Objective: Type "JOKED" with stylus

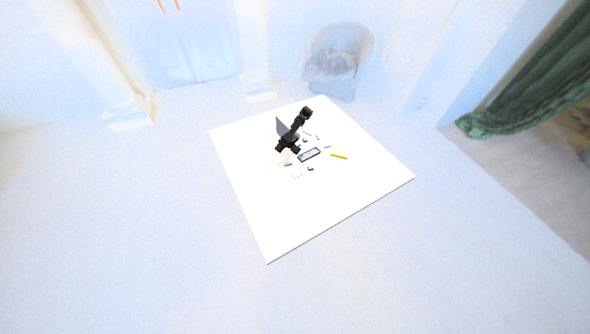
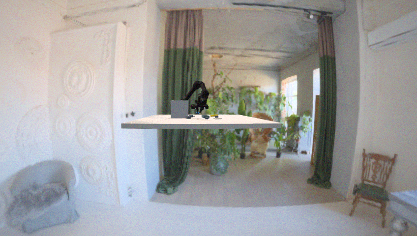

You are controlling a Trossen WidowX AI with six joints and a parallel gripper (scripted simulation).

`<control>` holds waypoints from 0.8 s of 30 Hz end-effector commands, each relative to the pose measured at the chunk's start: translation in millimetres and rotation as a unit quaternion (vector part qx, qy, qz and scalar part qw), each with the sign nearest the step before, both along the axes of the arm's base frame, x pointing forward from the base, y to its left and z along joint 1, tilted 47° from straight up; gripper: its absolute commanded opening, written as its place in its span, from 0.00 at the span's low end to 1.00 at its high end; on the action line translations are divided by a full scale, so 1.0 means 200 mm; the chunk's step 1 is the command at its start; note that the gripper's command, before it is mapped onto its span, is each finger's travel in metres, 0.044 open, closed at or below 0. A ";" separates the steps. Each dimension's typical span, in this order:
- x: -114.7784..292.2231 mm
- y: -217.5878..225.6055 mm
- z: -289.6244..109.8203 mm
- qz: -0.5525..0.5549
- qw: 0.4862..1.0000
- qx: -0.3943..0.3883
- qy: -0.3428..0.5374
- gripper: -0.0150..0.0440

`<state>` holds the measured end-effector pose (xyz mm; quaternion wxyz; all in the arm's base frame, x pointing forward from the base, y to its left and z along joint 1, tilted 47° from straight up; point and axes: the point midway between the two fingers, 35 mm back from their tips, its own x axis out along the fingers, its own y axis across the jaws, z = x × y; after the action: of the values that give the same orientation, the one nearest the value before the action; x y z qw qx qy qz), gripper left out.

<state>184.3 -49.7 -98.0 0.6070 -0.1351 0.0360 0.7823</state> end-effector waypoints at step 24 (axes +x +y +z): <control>0.09 -0.13 -0.16 0.002 1.000 -0.001 -0.001 0.25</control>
<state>202.0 -77.9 -126.9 0.6061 -0.1349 0.0377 0.7829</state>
